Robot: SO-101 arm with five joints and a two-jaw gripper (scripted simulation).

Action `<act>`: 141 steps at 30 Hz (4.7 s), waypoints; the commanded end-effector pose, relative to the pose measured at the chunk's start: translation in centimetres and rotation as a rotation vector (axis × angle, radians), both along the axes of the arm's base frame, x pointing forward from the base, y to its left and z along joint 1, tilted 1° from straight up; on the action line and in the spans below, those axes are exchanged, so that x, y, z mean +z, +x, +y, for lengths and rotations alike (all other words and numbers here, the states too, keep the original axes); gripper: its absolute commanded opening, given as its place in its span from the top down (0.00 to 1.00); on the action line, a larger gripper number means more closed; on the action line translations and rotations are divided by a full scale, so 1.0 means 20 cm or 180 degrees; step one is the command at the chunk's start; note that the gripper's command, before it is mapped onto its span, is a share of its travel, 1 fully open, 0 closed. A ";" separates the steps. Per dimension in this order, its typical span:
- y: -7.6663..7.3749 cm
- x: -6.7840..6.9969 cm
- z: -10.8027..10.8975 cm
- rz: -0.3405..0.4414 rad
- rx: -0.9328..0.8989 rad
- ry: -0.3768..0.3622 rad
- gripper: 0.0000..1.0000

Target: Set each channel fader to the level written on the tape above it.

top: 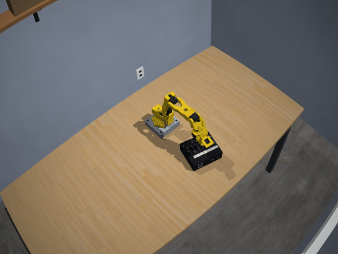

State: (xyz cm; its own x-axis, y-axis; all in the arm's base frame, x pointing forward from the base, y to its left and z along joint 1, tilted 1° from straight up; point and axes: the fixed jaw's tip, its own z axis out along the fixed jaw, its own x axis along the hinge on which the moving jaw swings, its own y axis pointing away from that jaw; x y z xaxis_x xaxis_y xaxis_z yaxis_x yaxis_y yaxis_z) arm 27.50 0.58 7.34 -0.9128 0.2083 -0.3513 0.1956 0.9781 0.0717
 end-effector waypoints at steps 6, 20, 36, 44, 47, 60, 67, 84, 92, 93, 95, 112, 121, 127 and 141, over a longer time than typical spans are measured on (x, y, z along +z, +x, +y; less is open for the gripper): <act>0.01 -0.03 0.02 0.0350 0.0022 0.0009 1.00; 0.01 -0.03 0.02 0.0352 0.0022 0.0009 1.00; 0.01 -0.03 0.02 0.0399 0.0039 0.0003 1.00; 0.02 -0.03 0.02 0.0496 0.0076 -0.0009 1.00; 0.02 -0.03 0.02 0.0548 0.0096 -0.0014 1.00; 0.02 -0.04 0.01 0.0639 0.0131 -0.0023 1.00; 0.02 -0.04 0.01 0.0639 0.0131 -0.0023 1.00; 0.02 -0.04 0.01 0.0640 0.0139 -0.0025 1.00; 0.02 -0.04 0.01 0.0650 0.0191 -0.0040 1.00; 0.02 -0.04 0.01 0.0651 0.0199 -0.0042 1.00; 0.02 -0.04 0.01 0.0651 0.0199 -0.0042 1.00; 0.02 -0.04 0.01 0.0664 0.0267 -0.0060 1.00; 0.02 -0.04 0.01 0.0664 0.0286 -0.0065 1.00; 0.02 -0.04 0.01 0.0664 0.0326 -0.0076 1.00; 0.02 -0.04 0.01 0.0665 0.0384 -0.0092 1.00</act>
